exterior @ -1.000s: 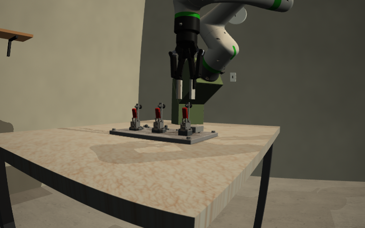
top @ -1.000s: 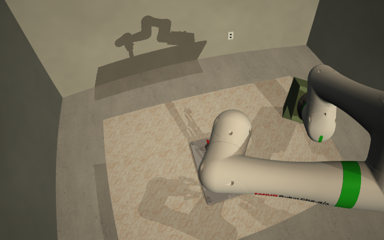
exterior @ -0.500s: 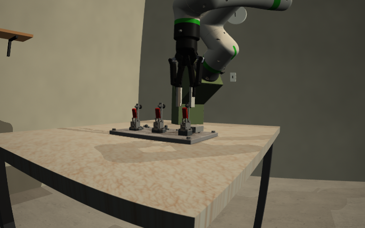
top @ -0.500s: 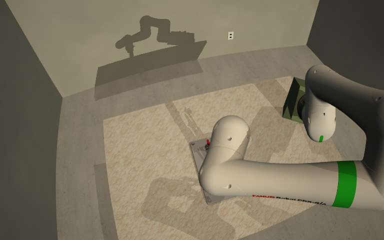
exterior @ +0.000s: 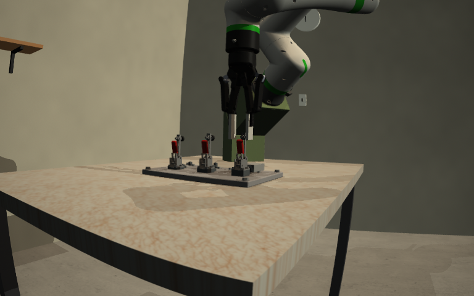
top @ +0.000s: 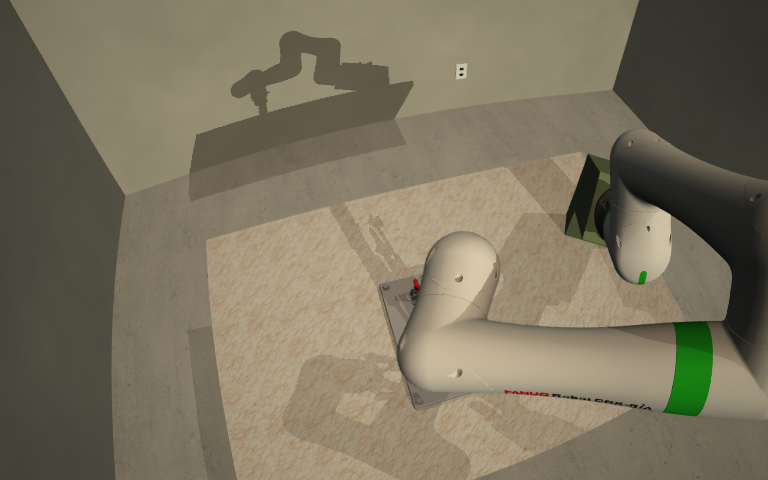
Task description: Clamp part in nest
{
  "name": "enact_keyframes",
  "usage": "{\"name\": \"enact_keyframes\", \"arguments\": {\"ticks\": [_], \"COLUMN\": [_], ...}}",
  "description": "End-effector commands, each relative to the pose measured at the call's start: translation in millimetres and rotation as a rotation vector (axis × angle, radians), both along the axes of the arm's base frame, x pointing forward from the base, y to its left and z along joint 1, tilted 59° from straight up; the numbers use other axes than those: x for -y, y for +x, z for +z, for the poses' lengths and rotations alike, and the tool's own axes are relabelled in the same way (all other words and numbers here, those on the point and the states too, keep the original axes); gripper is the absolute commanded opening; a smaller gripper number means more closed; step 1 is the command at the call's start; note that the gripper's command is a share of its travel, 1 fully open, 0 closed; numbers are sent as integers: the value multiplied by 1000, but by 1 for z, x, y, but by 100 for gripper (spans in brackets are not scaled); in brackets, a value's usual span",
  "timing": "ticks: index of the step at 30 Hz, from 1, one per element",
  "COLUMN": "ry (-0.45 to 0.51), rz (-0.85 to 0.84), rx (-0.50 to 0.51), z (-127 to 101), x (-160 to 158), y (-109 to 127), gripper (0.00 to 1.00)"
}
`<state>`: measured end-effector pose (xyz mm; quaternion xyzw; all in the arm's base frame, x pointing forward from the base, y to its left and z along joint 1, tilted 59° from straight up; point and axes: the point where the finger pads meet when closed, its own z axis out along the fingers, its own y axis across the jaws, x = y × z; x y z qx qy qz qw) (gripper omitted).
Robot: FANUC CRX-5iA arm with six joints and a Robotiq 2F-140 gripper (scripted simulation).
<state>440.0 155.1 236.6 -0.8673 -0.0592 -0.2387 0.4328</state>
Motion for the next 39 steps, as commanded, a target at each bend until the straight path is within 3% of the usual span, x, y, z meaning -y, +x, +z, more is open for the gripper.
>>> {"name": "enact_keyframes", "arguments": {"ticks": [1,24,39], "ry": [0,0,0], "rz": [0,0,0], "rx": [0,0,0], "z": [0,-18,-18], "x": [0,-27,-28], "y": [0,13,13], "gripper": [28,28,28]}}
